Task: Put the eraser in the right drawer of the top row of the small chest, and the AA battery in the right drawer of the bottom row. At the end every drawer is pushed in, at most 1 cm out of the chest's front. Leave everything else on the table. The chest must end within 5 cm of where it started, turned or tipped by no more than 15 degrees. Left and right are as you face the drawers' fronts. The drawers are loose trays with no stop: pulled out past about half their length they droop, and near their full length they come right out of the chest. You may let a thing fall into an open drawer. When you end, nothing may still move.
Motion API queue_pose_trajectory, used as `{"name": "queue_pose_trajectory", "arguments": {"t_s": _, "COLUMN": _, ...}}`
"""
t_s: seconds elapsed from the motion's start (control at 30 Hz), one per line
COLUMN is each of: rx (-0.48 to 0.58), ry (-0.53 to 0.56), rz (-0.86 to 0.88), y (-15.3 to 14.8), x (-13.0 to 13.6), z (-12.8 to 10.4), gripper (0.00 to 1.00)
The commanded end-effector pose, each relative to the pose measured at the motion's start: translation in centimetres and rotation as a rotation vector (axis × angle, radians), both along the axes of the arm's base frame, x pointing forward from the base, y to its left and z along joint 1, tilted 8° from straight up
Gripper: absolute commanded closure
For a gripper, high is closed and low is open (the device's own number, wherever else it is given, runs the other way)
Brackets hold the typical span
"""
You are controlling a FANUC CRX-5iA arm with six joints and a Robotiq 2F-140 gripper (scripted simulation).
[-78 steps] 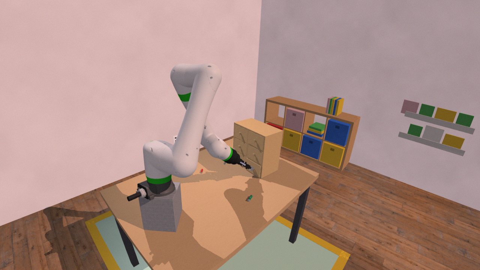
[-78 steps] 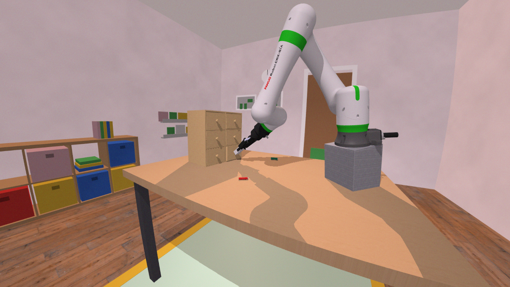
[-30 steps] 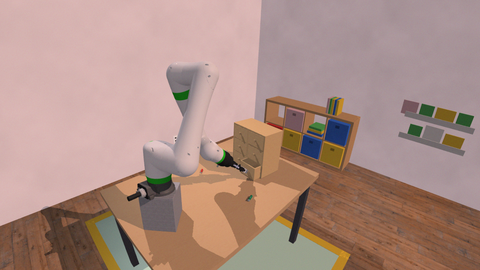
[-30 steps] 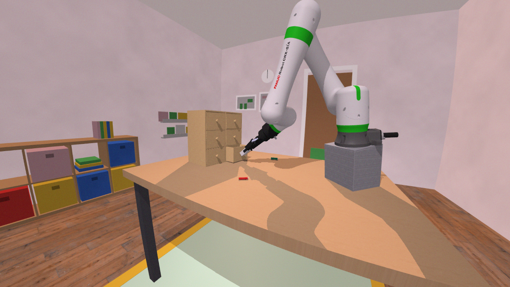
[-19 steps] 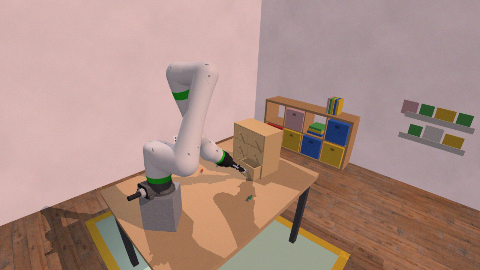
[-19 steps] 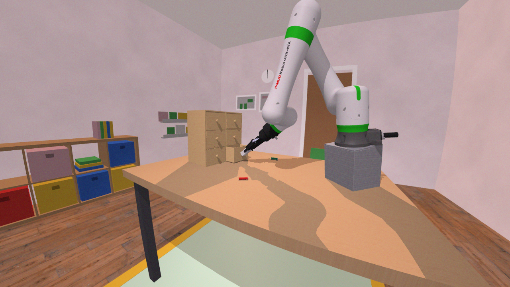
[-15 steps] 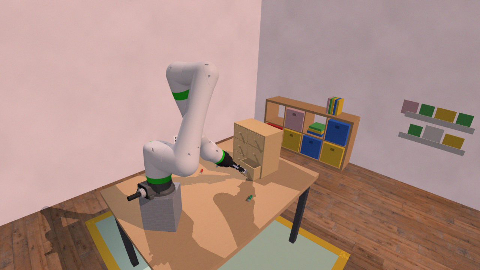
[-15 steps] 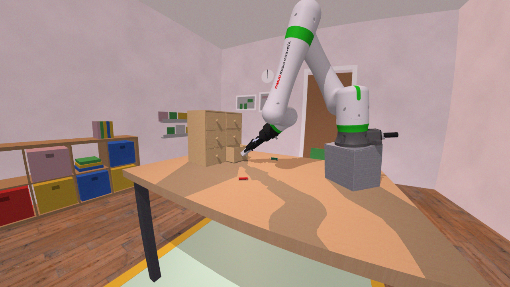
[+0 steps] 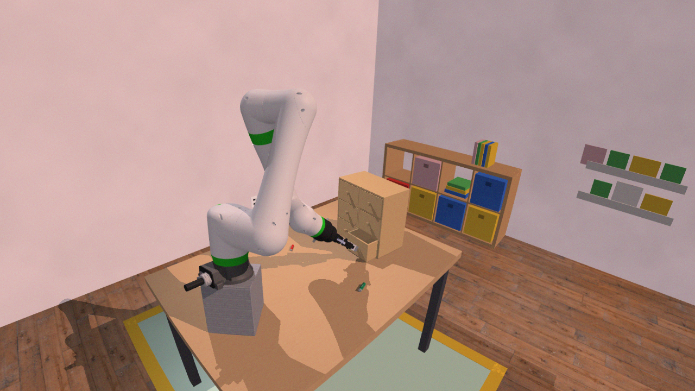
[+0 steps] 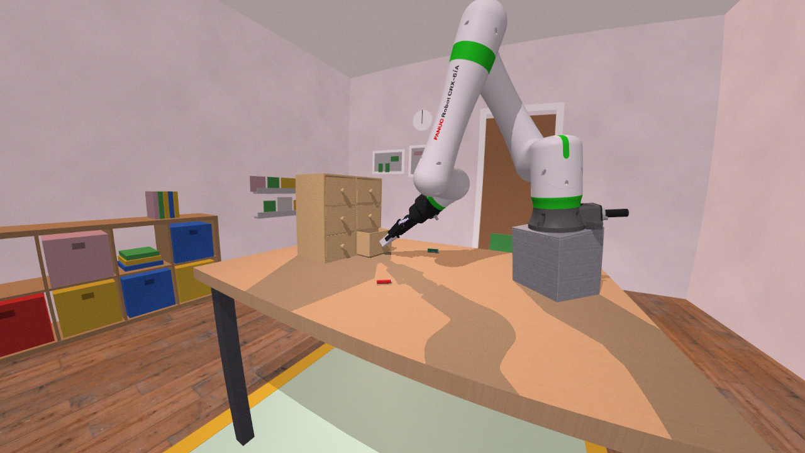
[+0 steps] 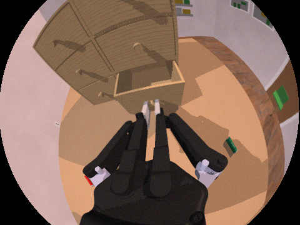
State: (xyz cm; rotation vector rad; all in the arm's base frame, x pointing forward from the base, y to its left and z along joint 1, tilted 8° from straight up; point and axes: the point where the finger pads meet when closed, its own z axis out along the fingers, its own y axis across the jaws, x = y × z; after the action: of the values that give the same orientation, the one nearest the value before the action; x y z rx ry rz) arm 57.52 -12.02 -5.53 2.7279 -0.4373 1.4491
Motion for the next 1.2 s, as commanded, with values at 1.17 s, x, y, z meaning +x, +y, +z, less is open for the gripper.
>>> {"name": "queue_pose_trajectory", "arguments": {"t_s": 1.17, "rx": 0.000, "ry": 0.000, "rz": 0.000, "y": 1.3, "x": -4.8, "z": -0.4, "gripper": 0.80}}
